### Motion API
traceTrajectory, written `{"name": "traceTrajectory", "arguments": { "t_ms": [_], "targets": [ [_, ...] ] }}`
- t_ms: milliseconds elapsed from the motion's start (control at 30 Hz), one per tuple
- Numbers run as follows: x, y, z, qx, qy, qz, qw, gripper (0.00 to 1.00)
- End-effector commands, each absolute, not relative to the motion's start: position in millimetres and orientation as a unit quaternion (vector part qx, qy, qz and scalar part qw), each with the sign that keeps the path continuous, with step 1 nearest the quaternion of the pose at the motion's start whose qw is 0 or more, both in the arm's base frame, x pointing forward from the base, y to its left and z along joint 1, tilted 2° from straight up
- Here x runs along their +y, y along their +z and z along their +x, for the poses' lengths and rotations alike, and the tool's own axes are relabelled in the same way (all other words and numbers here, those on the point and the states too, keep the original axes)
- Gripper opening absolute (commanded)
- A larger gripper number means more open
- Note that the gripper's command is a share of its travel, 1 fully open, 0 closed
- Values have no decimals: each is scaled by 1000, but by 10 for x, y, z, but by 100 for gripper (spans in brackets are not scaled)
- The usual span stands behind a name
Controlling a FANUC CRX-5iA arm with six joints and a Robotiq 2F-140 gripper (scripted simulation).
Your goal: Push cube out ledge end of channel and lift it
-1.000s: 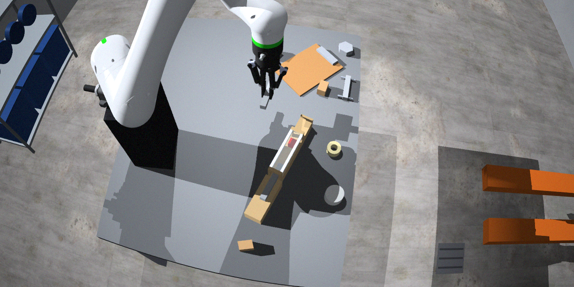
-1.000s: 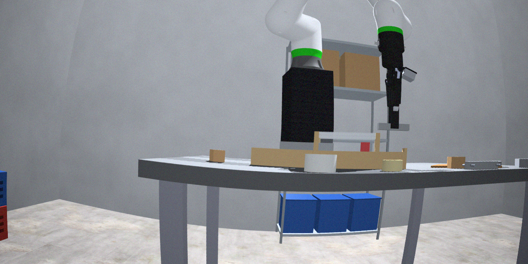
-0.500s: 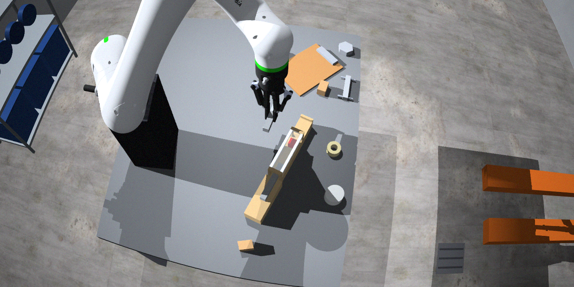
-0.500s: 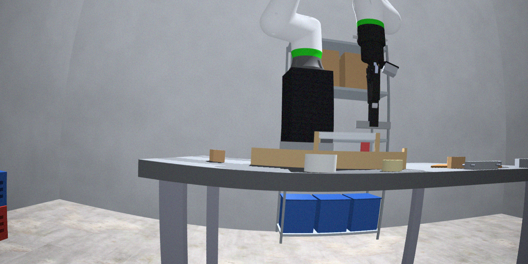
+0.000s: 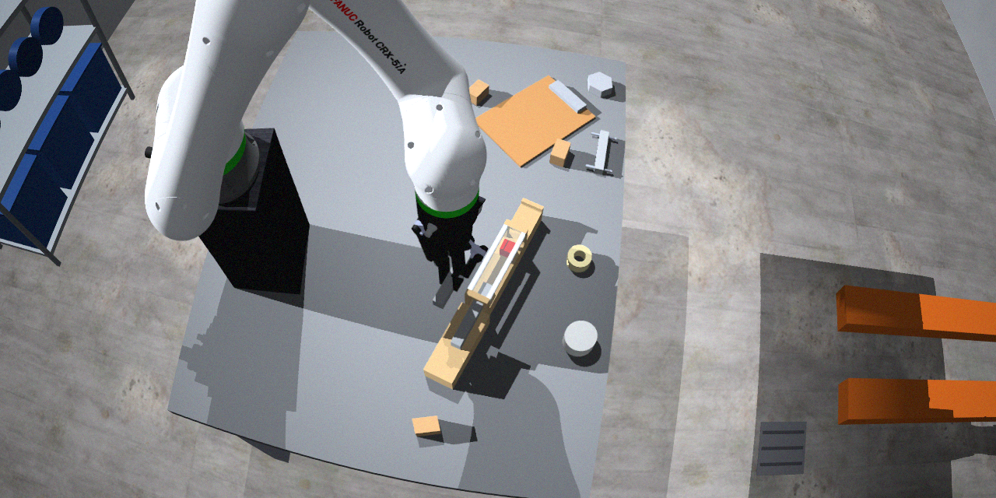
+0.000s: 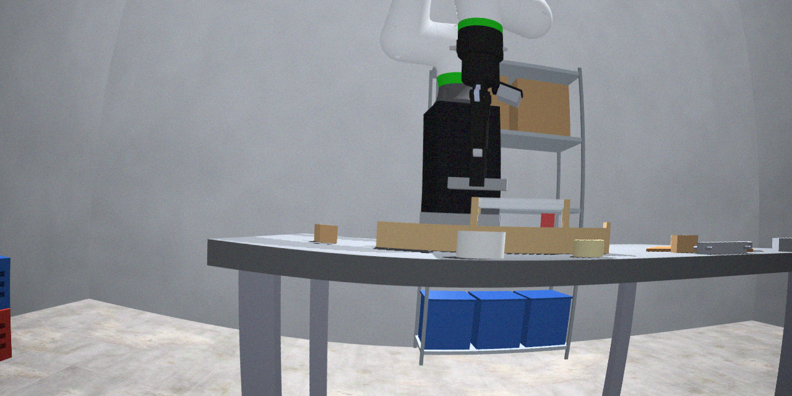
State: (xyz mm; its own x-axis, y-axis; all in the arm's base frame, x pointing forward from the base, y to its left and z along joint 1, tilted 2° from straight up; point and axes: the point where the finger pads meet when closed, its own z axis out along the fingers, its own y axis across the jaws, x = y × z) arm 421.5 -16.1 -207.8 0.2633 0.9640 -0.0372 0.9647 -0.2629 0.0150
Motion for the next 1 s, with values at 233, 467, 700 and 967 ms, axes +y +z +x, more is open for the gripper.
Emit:
{"name": "traceTrajectory", "arguments": {
  "t_ms": [233, 467, 700, 967],
  "targets": [
    [-1574, -2292, 4254, 606, -7, 796, 14, 10],
    [-1813, -2439, 4278, 606, -7, 796, 14, 10],
    [-1817, -2560, 4279, 606, -7, 796, 14, 10],
    [-1820, -2669, 4279, 606, -7, 796, 14, 10]
  ]
}}
